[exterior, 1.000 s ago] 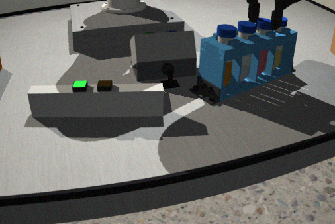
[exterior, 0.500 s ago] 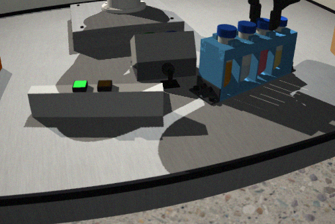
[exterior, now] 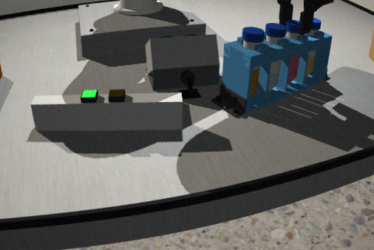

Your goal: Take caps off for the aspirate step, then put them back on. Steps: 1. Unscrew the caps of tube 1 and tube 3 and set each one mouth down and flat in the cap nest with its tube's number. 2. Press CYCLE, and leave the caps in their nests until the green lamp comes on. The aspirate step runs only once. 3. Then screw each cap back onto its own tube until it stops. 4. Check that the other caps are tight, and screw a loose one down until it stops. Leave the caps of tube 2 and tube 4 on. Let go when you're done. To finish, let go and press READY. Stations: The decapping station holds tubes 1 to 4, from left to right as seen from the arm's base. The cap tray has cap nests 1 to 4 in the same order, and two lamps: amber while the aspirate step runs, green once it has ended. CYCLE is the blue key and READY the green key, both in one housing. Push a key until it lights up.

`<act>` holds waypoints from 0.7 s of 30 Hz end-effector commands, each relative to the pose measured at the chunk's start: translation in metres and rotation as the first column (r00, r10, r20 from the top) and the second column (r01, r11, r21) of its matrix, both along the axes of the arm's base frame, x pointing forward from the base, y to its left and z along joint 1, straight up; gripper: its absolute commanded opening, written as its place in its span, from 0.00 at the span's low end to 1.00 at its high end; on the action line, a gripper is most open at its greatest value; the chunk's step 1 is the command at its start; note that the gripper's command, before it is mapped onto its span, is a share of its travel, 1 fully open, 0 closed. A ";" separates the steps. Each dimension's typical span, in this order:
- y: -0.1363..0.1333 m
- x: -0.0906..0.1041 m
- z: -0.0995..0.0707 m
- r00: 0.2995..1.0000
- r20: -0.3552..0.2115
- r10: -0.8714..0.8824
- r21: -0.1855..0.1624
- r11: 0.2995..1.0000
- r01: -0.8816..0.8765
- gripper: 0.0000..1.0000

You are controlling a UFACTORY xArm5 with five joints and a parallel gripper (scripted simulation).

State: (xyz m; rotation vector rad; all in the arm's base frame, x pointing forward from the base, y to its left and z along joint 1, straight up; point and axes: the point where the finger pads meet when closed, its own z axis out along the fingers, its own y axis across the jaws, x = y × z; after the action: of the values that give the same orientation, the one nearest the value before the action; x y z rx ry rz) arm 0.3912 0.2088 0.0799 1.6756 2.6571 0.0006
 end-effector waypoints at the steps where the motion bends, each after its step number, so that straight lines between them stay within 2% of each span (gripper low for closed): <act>1: 0.001 0.001 0.001 0.994 0.003 -0.110 0.002 0.994 0.110 0.00; 15: 0.001 0.001 0.001 0.939 0.003 -0.343 0.003 0.939 0.343 0.00; 19: 0.001 0.001 0.001 0.936 0.003 -0.351 0.003 0.936 0.351 0.00; 20: 0.001 0.001 0.001 0.936 0.003 -0.351 0.003 0.936 0.351 0.46; 21: 0.001 0.001 0.001 0.936 0.003 -0.351 0.003 0.936 0.351 0.46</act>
State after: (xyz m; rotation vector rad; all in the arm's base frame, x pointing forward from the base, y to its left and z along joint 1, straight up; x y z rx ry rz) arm 0.3911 0.2089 0.0794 2.1020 2.3347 0.0003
